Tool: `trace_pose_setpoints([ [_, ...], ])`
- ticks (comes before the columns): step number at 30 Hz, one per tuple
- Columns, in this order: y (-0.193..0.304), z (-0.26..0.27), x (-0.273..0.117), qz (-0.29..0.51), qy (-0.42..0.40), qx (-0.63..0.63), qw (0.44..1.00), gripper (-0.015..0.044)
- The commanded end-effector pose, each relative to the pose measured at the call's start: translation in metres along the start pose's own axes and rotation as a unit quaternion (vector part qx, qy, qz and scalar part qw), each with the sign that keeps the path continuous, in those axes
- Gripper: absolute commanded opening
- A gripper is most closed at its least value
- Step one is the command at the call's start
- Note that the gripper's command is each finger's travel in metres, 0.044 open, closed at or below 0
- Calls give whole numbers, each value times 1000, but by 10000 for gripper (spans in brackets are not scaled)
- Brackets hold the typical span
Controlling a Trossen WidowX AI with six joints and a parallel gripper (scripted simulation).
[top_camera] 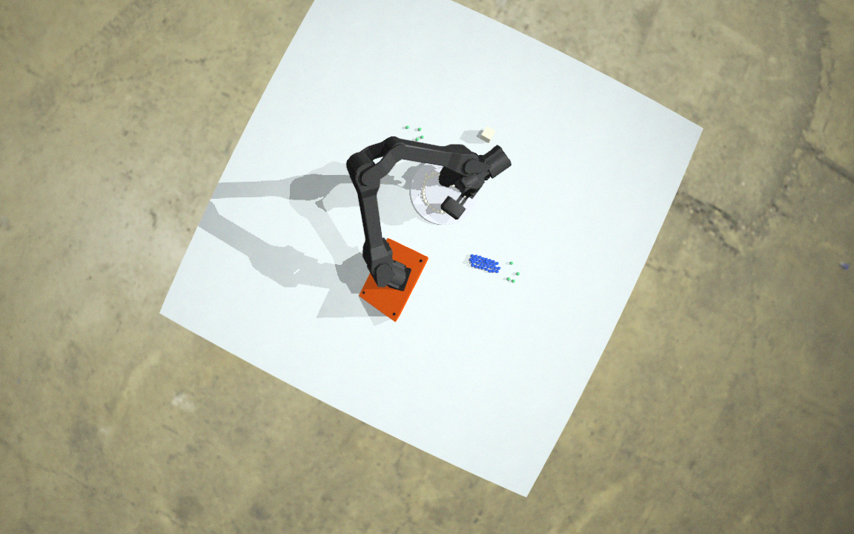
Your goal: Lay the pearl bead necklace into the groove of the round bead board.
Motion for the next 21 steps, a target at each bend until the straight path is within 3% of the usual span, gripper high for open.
trace_pose_setpoints([
  [1,1,0,-3,0,2,0,1000,440],
  [18,1,0,-3,0,2,0,1000,440],
  [21,-2,0,-12,0,2,-21,1000,361],
])
Point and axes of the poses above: the point midway between the two fingers, 35 mm back from their tips, its own x axis out along the fingers, its own z axis across the jaws, y = z × x, the point moved 3 cm from there along -x, back along the fingers, and after that the axes turned 2 degrees about x, right-handed, at the moved point
